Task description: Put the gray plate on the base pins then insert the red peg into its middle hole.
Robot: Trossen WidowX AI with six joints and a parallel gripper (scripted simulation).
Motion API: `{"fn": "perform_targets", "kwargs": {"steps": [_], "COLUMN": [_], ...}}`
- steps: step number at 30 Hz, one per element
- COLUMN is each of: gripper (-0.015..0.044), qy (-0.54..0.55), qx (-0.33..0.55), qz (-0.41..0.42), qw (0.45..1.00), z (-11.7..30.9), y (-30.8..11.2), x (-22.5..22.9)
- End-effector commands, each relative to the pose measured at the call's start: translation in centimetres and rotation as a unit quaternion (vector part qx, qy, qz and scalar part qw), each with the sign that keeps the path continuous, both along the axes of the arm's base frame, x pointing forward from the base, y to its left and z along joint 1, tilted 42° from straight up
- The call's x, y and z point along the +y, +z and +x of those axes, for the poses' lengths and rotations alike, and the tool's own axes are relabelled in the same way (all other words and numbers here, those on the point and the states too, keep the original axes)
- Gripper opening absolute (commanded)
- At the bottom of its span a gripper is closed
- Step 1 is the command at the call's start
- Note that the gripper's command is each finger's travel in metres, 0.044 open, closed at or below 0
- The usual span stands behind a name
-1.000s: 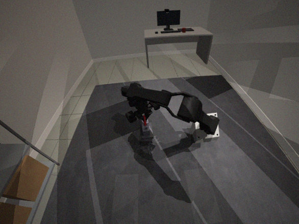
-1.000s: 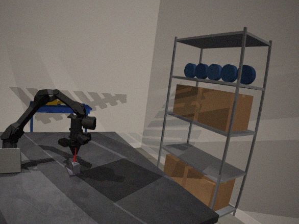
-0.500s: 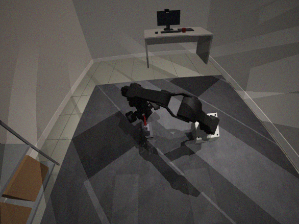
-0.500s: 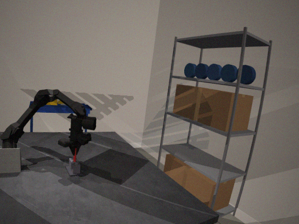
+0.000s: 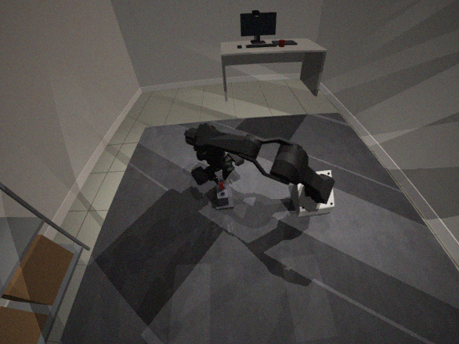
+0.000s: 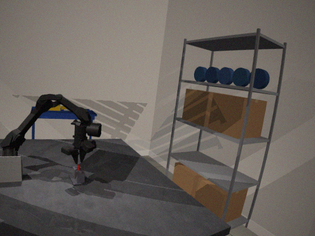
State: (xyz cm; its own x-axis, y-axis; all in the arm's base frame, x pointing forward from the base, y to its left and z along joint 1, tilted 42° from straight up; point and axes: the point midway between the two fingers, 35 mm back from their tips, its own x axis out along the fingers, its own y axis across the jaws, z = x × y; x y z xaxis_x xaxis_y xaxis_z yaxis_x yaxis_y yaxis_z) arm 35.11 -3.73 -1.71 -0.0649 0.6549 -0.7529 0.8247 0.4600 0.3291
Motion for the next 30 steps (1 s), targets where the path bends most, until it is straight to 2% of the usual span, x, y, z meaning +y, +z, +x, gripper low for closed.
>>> {"fn": "perform_targets", "kwargs": {"steps": [1, 30], "gripper": [0.0150, 0.0150], "qy": [0.000, -0.002], "qx": [0.000, 0.004], "qz": [0.000, 0.002], "qw": [1.000, 1.000], "z": [0.0, -0.4], "y": [0.0, 1.5], "x": [0.0, -1.2]}}
